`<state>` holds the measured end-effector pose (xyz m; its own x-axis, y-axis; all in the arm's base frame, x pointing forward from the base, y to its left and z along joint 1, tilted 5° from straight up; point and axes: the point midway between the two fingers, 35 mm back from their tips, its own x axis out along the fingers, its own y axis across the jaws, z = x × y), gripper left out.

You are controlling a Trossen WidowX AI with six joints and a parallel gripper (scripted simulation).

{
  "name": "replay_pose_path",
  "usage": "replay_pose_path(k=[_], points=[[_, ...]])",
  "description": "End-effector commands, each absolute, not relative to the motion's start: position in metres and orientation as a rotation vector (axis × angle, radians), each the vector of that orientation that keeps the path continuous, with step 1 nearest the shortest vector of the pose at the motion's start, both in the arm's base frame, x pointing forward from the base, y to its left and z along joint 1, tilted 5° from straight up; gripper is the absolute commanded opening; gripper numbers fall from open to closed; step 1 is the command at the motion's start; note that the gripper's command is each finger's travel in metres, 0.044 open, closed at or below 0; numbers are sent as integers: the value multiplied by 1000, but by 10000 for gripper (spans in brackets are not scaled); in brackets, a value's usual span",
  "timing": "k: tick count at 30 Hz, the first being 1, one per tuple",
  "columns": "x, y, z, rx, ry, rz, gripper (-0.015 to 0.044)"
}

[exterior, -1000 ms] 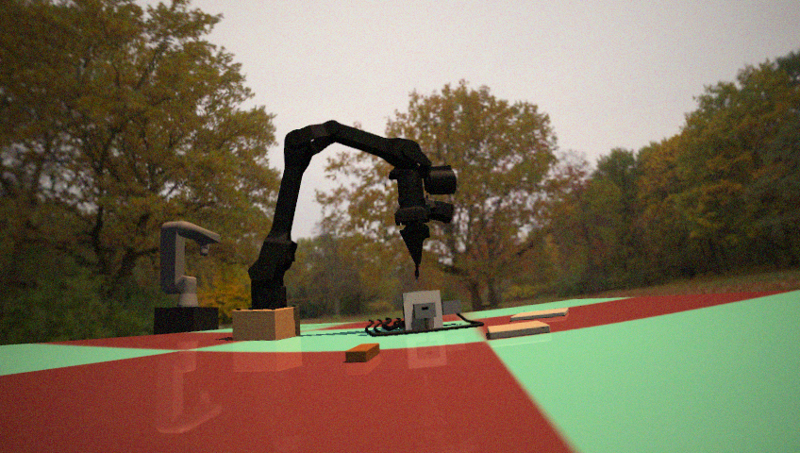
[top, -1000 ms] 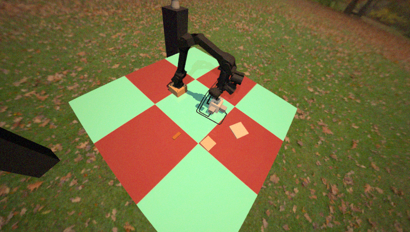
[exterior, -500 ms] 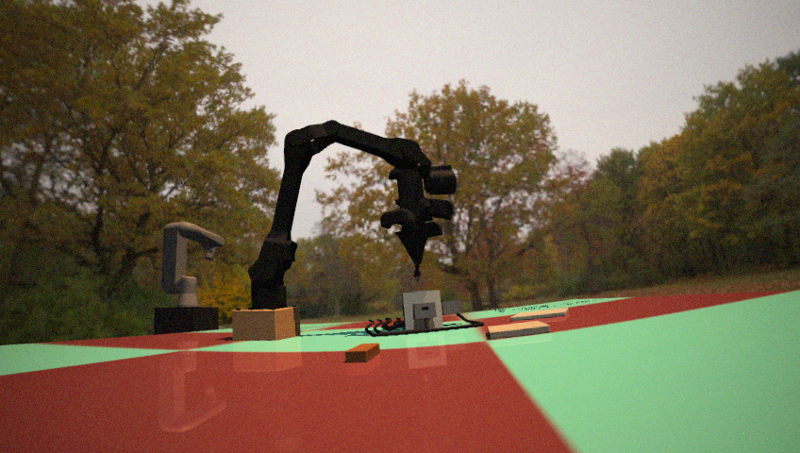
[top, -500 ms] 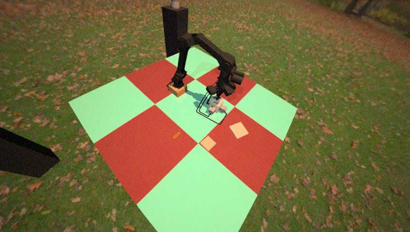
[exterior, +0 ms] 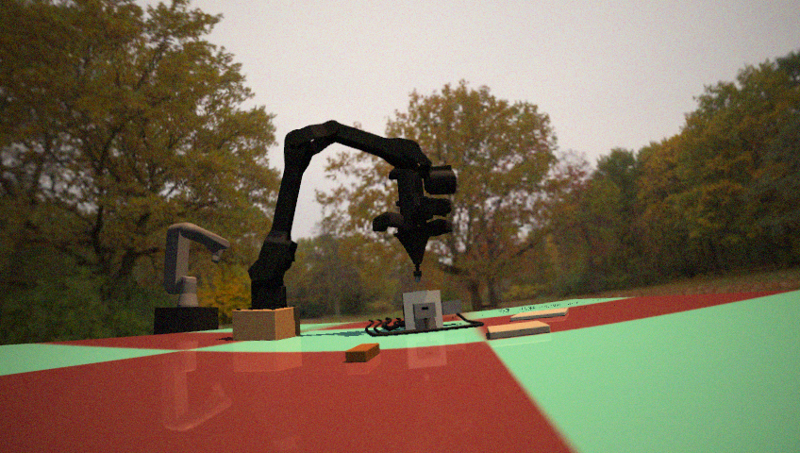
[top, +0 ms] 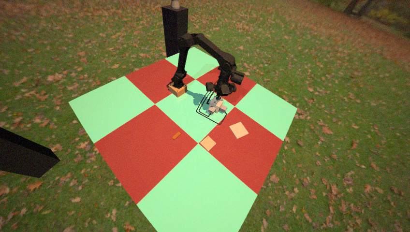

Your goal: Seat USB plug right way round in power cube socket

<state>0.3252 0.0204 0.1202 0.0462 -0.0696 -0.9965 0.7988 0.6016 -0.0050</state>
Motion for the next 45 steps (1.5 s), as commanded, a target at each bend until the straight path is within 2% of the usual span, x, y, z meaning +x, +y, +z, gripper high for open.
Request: replay_pose_path(k=[1, 20, 45], points=[[325, 20, 120, 758, 1344, -820, 0], [325, 20, 120, 1128, 1156, -1162, 0], [325, 20, 119, 1128, 1150, -1166, 0]])
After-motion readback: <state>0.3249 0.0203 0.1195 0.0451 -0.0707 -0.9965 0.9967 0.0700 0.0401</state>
